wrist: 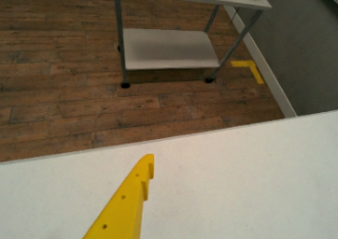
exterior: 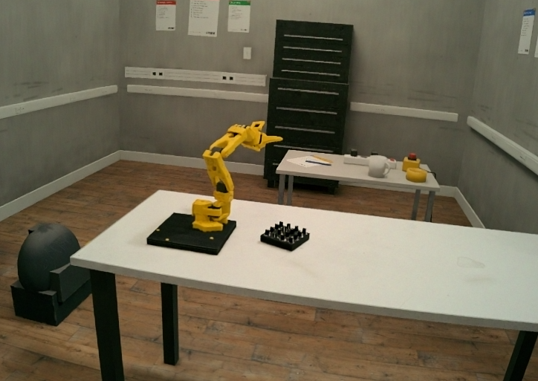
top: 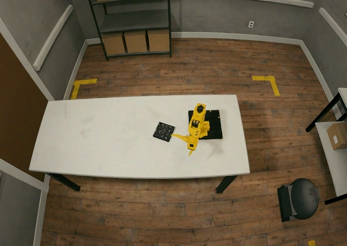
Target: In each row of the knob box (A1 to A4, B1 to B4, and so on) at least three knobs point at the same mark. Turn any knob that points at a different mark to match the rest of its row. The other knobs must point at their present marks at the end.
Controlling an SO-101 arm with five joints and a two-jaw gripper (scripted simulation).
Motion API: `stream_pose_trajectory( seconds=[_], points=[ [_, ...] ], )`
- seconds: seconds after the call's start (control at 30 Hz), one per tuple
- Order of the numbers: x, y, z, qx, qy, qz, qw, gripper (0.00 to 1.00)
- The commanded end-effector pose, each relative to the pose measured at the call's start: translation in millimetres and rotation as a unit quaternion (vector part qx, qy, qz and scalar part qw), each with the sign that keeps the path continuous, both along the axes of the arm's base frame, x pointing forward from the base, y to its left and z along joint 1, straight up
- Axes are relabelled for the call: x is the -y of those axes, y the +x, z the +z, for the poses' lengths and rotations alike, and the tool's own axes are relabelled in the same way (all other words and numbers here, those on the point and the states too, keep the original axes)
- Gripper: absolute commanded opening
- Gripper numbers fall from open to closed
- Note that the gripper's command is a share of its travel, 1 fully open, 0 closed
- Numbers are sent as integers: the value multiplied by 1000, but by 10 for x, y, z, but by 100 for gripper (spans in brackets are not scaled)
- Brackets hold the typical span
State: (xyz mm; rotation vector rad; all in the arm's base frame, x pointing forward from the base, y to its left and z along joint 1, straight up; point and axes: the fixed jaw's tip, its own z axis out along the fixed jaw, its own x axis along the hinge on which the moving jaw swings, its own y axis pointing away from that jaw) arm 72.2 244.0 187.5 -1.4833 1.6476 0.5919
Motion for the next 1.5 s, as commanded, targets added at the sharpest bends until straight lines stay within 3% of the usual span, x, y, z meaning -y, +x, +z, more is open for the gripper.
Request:
stream_pose_trajectory(
  seconds=[0.0, 0.53, 0.57, 0.8, 1.03, 1.1, 1.3, 1.47],
  points=[
    [3, -1, 9, 0, 2, 0, 1000, 100],
    [3, -1, 9, 0, 2, 0, 1000, 100],
    [3, -1, 8, 0, 2, 0, 1000, 40],
    [108, -36, -112, -10, -30, 0, 999, 40],
    [463, -152, -472, -43, -129, 0, 991, 40],
    [463, -152, -472, -43, -129, 0, 991, 40],
    [806, -265, -767, -71, -216, 0, 974, 40],
    [958, -315, -884, -83, -252, 0, 964, 40]
  ],
)
